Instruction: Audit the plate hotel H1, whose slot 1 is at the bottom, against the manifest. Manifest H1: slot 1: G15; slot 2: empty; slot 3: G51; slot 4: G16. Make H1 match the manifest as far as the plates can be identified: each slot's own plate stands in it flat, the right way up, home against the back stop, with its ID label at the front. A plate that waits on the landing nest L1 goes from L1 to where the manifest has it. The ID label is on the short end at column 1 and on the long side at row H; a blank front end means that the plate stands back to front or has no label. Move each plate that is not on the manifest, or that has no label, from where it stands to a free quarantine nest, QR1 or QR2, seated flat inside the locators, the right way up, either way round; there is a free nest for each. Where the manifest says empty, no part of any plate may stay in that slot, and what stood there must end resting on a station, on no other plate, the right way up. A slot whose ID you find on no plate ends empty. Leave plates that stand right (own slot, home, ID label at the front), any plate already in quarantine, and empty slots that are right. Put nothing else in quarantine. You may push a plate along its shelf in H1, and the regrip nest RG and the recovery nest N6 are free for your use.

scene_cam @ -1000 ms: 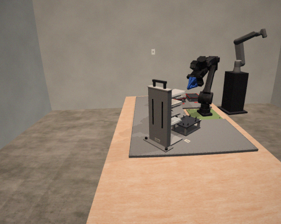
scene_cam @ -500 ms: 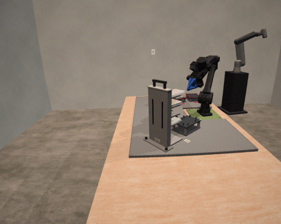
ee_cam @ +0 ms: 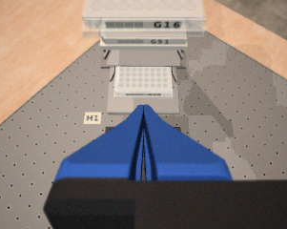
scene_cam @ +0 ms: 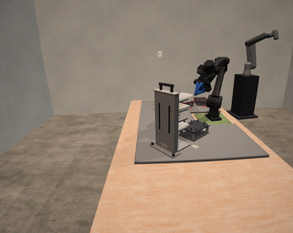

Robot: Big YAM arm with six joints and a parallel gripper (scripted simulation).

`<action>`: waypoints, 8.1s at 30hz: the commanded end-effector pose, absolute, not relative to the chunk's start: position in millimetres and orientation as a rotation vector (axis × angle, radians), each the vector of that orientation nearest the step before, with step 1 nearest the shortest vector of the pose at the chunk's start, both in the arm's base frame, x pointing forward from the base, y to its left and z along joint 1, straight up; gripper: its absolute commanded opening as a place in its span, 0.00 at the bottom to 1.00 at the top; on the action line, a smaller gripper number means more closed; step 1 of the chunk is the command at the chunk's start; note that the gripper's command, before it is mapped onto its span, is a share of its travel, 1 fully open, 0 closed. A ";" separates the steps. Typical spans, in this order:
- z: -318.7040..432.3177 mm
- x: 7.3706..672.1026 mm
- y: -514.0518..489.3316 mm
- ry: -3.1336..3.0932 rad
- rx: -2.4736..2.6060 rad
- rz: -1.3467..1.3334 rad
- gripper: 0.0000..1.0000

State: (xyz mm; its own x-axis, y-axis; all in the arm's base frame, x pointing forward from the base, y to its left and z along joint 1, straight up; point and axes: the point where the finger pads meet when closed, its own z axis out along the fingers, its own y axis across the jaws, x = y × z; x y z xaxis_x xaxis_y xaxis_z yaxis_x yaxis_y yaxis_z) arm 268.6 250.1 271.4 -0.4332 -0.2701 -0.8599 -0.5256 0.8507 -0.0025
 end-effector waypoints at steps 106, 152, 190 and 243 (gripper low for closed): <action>326.8 339.9 293.7 1.948 -0.534 0.368 0.00; 326.4 364.4 308.0 1.947 -0.534 0.366 0.00; 326.4 367.1 309.5 1.948 -0.532 0.366 0.00; 290.4 284.5 263.5 2.016 -0.564 0.354 0.00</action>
